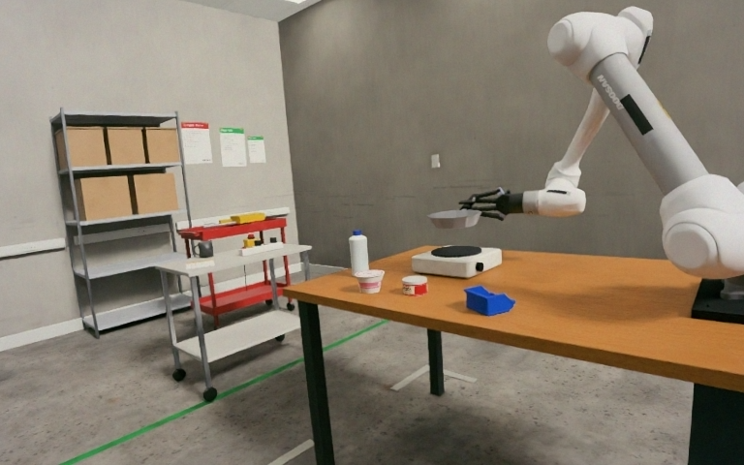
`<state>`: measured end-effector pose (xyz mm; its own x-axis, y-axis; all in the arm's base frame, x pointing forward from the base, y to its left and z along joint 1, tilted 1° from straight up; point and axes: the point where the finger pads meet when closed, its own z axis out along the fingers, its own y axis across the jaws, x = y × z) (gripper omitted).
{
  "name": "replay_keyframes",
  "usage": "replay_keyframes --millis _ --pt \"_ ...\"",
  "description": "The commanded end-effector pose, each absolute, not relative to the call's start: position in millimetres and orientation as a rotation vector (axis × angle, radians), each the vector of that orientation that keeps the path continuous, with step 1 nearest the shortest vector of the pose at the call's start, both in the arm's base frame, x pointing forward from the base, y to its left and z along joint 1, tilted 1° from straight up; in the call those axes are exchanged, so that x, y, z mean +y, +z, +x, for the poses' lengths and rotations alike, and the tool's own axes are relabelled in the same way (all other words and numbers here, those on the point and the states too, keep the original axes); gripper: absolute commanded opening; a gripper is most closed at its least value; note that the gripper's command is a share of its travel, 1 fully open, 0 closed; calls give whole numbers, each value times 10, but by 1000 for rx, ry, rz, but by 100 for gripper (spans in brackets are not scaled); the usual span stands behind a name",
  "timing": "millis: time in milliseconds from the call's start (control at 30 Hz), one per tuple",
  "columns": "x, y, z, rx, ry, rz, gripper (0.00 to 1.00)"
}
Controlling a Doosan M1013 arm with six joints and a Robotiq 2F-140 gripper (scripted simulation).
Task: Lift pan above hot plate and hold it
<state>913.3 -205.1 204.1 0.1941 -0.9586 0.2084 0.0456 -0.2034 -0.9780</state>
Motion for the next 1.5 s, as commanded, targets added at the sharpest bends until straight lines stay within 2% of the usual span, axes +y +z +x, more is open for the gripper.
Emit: replay_keyframes --millis 0,1467 --pt "-2064 2169 9156 931 -1219 -1422 10" --pt "-2071 2503 9151 930 -1220 -1418 10"
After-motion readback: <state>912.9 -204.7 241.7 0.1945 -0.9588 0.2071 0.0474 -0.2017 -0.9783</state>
